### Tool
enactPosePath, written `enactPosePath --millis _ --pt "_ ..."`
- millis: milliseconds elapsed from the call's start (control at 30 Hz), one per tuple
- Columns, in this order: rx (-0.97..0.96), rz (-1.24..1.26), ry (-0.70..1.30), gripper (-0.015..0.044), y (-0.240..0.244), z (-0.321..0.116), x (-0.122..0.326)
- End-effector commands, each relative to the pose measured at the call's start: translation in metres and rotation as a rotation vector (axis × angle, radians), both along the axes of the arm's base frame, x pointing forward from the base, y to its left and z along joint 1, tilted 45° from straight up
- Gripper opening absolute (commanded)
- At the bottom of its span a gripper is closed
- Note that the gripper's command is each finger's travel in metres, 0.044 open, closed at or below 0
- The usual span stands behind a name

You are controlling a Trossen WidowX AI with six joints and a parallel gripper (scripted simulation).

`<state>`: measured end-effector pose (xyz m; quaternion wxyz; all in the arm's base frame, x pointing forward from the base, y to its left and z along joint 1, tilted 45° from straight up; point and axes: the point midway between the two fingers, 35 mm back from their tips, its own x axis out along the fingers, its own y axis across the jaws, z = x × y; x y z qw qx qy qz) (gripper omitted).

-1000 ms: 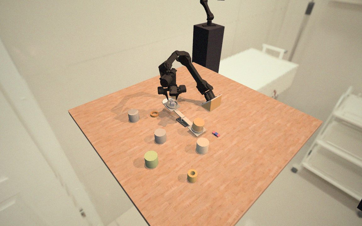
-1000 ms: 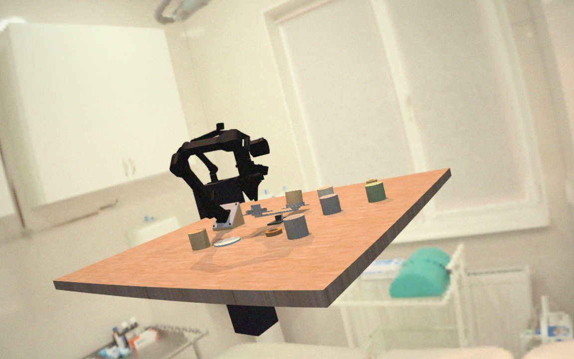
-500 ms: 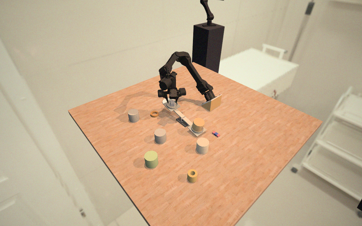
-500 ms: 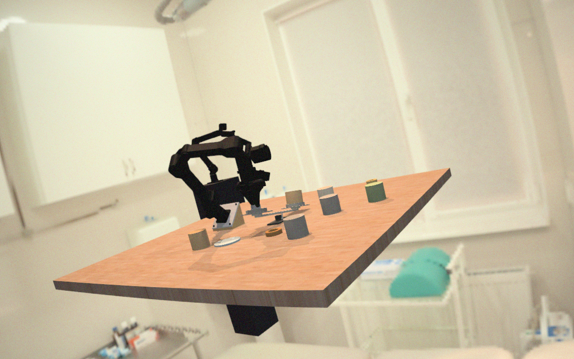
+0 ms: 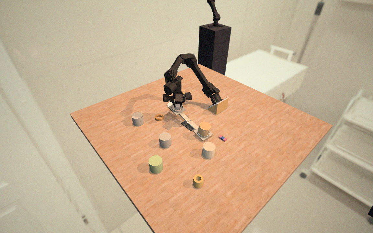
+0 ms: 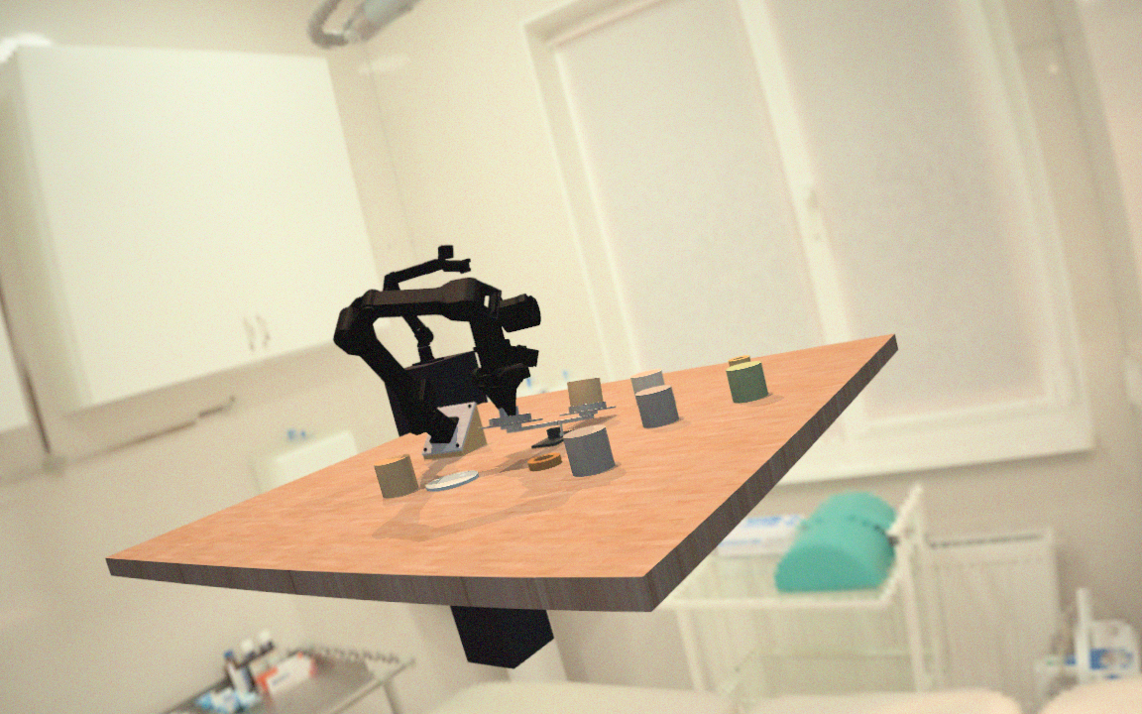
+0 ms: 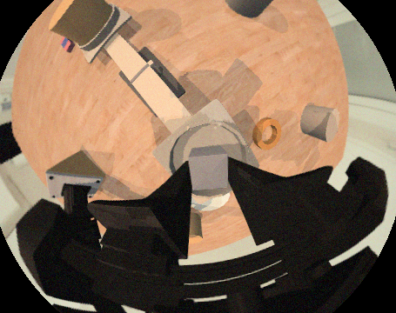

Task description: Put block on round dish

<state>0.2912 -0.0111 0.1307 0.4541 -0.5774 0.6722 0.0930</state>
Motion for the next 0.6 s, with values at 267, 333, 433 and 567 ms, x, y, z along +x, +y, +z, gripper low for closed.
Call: enactPosePath --millis 267,333,433,567 --pt "0.008 0.037 -0.013 0.0000 0.016 0.017 0.000" --pt "0.014 0.057 -0.021 0.0000 0.026 0.026 -0.001" --pt "0.025 0.086 -0.032 0.0000 0.040 0.041 -0.003" --pt "0.040 0.125 -0.046 0.0000 0.058 0.061 -0.009"
